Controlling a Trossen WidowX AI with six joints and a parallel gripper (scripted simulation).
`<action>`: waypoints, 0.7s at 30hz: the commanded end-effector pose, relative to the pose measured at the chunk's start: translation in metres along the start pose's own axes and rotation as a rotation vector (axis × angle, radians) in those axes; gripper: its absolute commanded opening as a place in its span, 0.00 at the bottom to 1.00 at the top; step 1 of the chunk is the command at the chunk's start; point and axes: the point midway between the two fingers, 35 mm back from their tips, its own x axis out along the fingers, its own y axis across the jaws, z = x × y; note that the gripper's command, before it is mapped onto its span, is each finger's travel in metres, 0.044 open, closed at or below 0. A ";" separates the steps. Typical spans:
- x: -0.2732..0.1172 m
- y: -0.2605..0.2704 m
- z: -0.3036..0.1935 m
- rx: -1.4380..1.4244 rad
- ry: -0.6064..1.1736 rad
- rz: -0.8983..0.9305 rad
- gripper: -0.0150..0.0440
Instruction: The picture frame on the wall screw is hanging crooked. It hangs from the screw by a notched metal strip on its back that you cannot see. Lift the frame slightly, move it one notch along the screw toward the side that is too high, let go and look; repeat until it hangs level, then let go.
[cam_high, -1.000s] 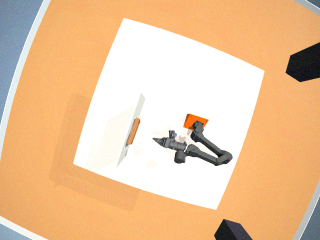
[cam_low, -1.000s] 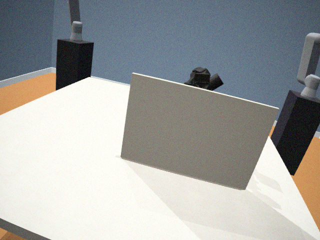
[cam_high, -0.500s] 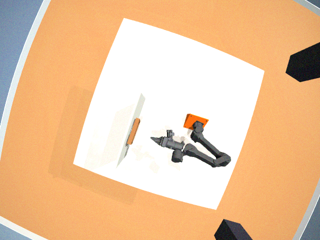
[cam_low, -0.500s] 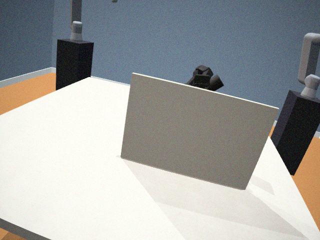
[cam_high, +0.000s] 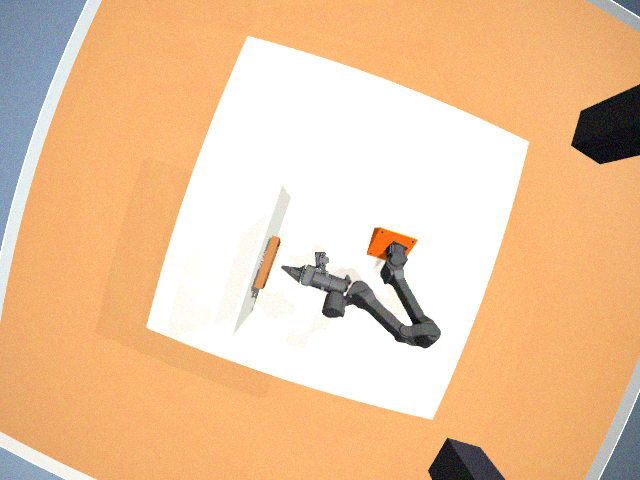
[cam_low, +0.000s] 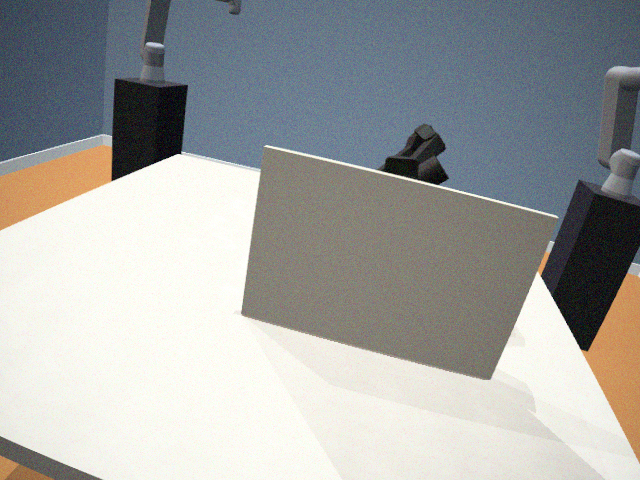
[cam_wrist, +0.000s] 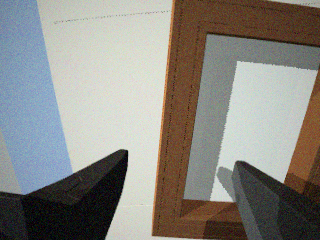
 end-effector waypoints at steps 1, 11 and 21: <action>0.005 0.001 -0.001 -0.004 0.005 0.001 0.69; 0.005 0.001 -0.001 -0.004 0.005 0.001 0.69; 0.016 0.002 -0.002 -0.004 0.006 0.002 0.69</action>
